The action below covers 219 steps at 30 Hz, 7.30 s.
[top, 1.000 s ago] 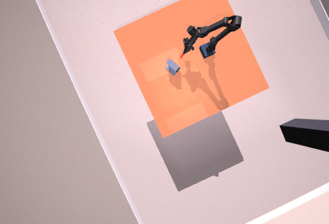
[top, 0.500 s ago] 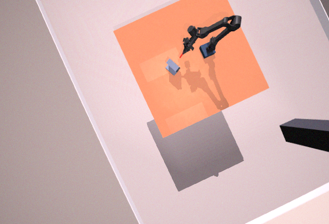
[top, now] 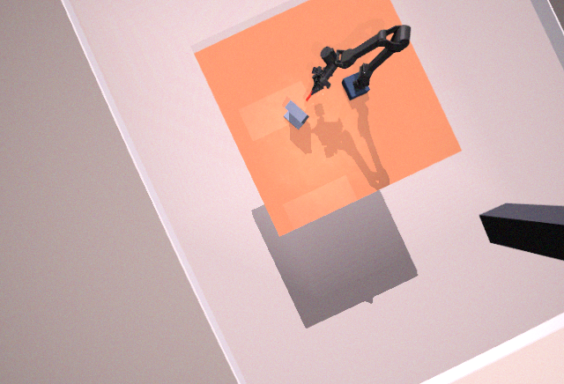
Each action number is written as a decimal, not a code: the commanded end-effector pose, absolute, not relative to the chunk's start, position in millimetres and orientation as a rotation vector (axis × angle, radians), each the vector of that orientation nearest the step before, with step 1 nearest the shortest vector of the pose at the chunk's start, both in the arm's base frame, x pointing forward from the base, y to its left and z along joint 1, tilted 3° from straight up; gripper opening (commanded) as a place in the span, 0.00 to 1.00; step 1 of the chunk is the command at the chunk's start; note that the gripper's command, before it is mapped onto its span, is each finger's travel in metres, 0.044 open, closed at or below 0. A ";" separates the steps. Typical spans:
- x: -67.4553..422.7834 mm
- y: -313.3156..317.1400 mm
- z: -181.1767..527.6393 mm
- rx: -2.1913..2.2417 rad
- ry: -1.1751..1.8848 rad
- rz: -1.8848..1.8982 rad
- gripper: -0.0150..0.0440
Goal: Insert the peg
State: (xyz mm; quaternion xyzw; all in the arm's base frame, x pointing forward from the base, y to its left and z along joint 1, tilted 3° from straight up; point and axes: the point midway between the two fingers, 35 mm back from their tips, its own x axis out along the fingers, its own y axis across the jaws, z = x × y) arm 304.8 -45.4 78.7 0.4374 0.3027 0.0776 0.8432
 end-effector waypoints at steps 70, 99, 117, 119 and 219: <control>337.9 -26.9 58.1 0.928 0.592 0.172 0.25; 345.7 -24.2 53.2 0.928 0.592 0.173 0.25; 351.9 -21.0 50.4 0.928 0.591 0.173 0.25; 353.0 -20.4 50.0 0.928 0.591 0.173 0.25; 329.6 -40.1 62.8 0.919 0.604 0.168 1.00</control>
